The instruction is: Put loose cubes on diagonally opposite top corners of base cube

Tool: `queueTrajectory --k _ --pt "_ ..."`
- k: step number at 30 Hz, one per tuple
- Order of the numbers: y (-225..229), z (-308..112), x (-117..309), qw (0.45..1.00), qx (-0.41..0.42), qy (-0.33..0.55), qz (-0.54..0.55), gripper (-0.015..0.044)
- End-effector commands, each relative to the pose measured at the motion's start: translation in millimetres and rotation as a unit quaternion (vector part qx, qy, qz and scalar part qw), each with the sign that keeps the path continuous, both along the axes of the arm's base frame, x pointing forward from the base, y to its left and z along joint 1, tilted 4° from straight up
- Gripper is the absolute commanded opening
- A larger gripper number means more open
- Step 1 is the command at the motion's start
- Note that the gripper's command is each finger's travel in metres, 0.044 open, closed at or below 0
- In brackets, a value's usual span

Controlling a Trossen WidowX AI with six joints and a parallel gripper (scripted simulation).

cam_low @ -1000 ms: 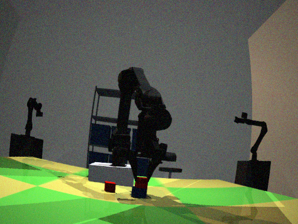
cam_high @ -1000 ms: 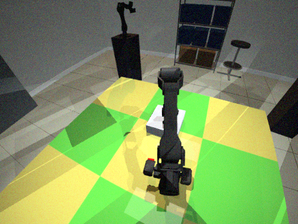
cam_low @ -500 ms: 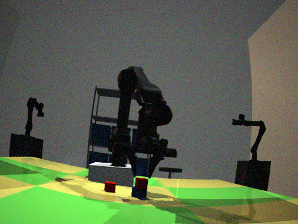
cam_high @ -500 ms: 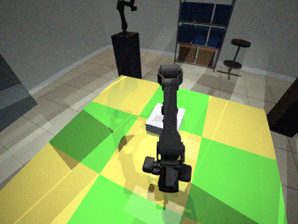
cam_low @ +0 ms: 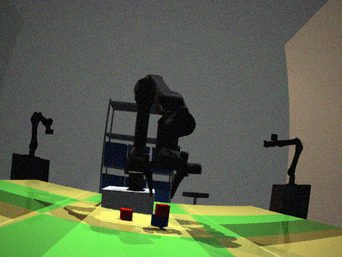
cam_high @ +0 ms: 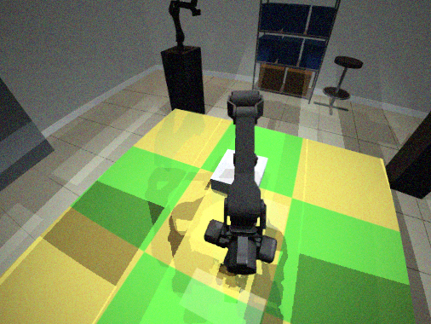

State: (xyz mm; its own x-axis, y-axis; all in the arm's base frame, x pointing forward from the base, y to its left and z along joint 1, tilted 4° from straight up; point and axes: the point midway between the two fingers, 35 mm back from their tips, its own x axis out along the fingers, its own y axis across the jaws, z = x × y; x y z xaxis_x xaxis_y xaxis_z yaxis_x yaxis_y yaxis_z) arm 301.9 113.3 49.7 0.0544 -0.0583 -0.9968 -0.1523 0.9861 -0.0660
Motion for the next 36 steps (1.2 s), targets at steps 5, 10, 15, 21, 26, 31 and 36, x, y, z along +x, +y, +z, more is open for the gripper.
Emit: queueTrajectory --k 5,10,15,21,26,31,36 --pt "-37.6 17.4 -12.4 0.971 0.012 -0.013 -0.237 0.0265" --pt "-61.2 27.7 -24.0 0.917 0.019 -0.023 -0.398 0.0265" --pt "-82.9 36.5 -37.6 0.835 0.026 -0.032 -0.548 0.0265" --pt "-96.8 41.8 -48.3 0.764 0.03 -0.039 -0.643 0.0265" --pt "-96.8 41.8 -48.3 0.764 0.03 -0.039 -0.643 0.0265" --pt "-98.1 19.6 -45.3 0.764 0.03 -0.039 -0.643 0.0265" --pt "-101.0 -19.1 -45.3 0.764 0.03 -0.039 -0.643 0.0265"
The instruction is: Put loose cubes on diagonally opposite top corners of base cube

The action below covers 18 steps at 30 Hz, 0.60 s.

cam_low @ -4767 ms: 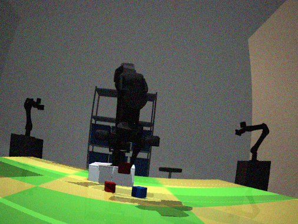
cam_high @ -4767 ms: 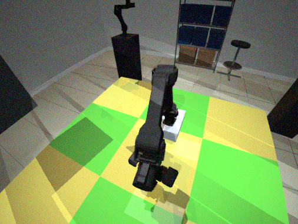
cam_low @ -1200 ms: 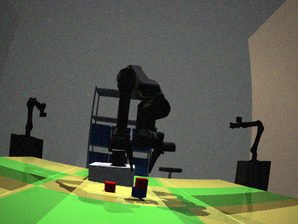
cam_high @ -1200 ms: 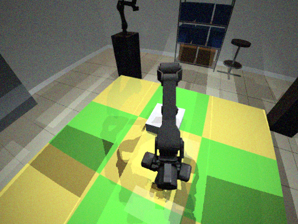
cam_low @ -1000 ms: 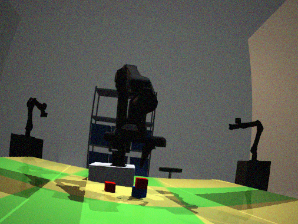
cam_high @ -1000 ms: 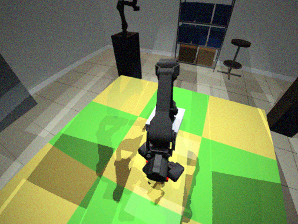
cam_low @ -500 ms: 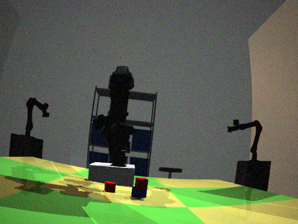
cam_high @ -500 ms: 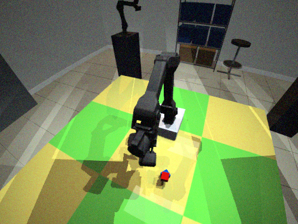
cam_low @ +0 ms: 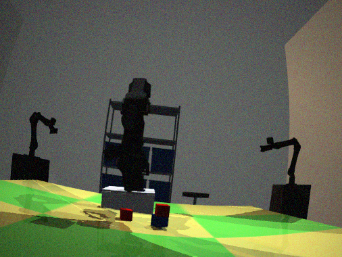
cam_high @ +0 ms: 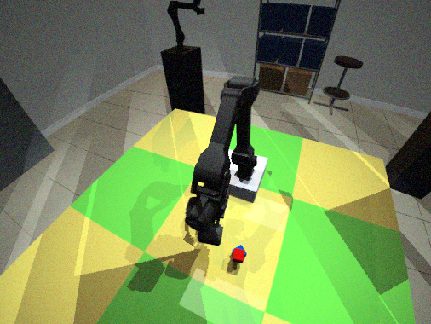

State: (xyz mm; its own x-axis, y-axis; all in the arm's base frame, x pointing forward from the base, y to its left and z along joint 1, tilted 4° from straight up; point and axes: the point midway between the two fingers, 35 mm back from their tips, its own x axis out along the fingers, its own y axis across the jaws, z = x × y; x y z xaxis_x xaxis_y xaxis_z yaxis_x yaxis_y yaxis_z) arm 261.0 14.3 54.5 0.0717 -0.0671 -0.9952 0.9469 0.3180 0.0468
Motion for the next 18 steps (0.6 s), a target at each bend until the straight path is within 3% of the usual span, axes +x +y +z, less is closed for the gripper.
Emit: queueTrajectory --k 1,18 --pt "-2.0 -25.3 -4.5 1.0 0.0 0.011 0.0 0.0265" --pt "-3.6 -47.7 -3.2 1.0 0.0 0.011 0.0 0.0265"
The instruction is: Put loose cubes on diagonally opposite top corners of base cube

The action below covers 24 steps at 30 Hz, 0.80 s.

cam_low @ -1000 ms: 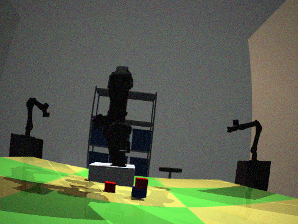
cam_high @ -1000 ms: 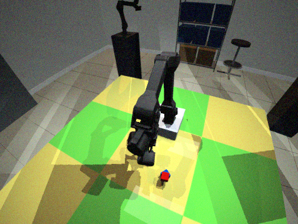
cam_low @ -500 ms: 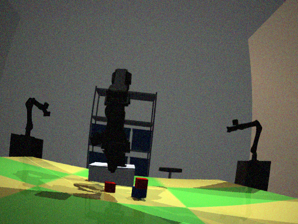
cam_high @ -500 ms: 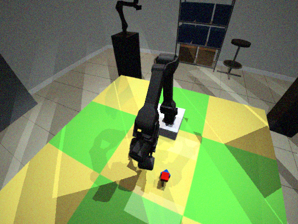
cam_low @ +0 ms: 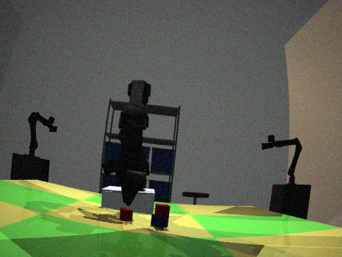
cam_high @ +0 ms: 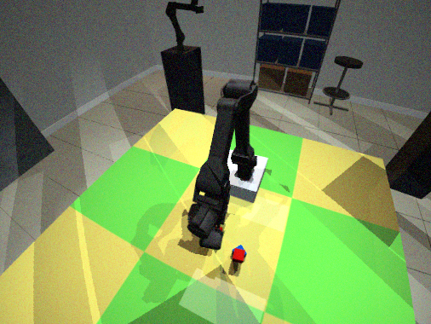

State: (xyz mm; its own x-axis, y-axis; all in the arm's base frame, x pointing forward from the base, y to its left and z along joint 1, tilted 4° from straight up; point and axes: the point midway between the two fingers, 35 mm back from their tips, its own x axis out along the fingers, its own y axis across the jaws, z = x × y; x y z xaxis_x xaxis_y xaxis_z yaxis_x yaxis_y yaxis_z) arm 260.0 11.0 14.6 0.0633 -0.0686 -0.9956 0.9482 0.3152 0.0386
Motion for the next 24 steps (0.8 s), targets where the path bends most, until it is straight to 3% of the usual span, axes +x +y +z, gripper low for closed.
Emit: queueTrajectory --k 1,17,23,24 --pt "-0.4 -9.4 -2.1 1.0 0.0 0.007 0.002 0.0265" --pt "-2.1 -32.9 -1.6 1.0 0.0 0.007 0.002 0.0265" --pt "-2.1 -32.9 -1.6 1.0 0.0 0.007 0.002 0.0108" --pt "-2.1 -32.9 -1.6 1.0 0.0 0.007 0.002 0.0105"
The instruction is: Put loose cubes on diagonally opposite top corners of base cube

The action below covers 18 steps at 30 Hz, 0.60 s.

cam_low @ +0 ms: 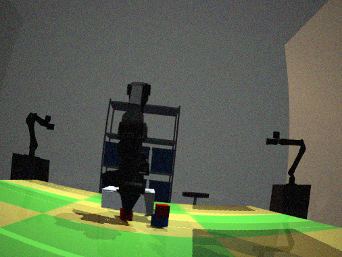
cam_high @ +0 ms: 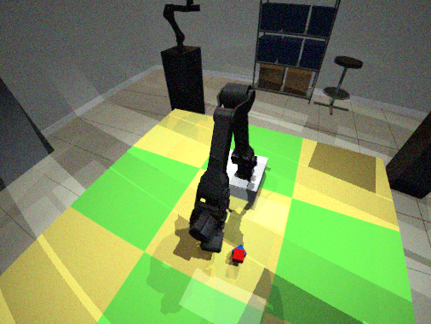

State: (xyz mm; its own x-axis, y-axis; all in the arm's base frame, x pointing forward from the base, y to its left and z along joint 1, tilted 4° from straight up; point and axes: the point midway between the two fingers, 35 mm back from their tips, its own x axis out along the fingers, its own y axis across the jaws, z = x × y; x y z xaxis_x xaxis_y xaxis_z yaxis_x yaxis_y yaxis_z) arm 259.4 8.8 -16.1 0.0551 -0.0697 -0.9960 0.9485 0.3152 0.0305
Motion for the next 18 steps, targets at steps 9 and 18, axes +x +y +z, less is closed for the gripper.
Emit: queueTrajectory --k 9,18 --pt "1.5 6.4 1.0 1.0 0.0 0.002 0.006 0.0105" --pt "3.5 30.8 3.7 1.0 0.0 0.002 0.005 0.0105"
